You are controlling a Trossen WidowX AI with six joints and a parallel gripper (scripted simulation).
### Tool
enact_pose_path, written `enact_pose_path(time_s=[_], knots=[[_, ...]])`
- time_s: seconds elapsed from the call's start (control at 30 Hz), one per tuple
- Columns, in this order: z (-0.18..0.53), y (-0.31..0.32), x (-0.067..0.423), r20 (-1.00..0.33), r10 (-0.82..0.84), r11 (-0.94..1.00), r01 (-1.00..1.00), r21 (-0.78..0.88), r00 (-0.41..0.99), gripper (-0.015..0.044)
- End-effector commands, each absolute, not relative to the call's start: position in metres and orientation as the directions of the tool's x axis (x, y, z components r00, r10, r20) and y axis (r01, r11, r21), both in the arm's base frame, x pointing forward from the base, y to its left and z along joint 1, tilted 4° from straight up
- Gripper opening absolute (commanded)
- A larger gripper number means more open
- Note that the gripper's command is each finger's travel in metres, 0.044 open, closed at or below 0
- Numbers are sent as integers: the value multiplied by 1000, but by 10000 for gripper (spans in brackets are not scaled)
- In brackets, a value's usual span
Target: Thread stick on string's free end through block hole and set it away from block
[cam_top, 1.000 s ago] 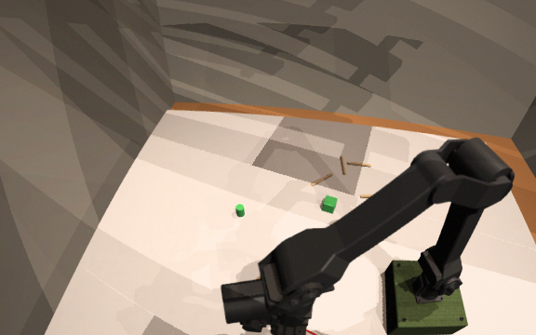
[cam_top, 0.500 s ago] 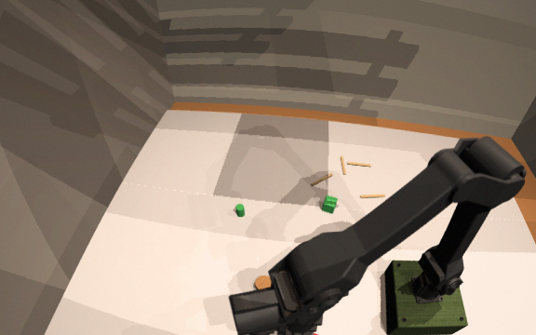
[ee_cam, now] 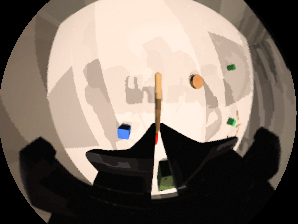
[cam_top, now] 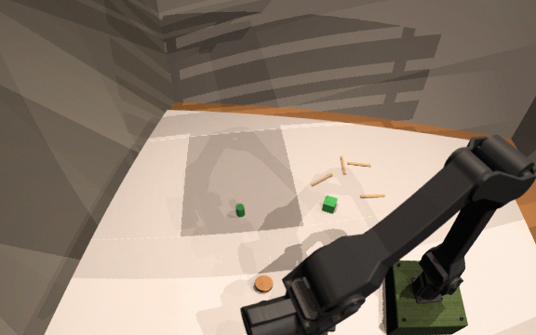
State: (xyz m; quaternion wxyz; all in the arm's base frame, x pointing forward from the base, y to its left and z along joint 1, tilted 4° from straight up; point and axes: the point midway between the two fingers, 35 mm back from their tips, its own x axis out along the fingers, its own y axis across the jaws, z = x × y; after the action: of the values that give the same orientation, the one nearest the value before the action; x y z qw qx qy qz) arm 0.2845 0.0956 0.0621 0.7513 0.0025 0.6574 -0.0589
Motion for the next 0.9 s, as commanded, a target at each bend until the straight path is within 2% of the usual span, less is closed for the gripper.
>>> enact_pose_path(time_s=[0.0,0.87], knots=[[62,98,277,-987,-96,992,93,-84,128,0],[81,116,251,-974,-104,992,95,-87,199,0]])
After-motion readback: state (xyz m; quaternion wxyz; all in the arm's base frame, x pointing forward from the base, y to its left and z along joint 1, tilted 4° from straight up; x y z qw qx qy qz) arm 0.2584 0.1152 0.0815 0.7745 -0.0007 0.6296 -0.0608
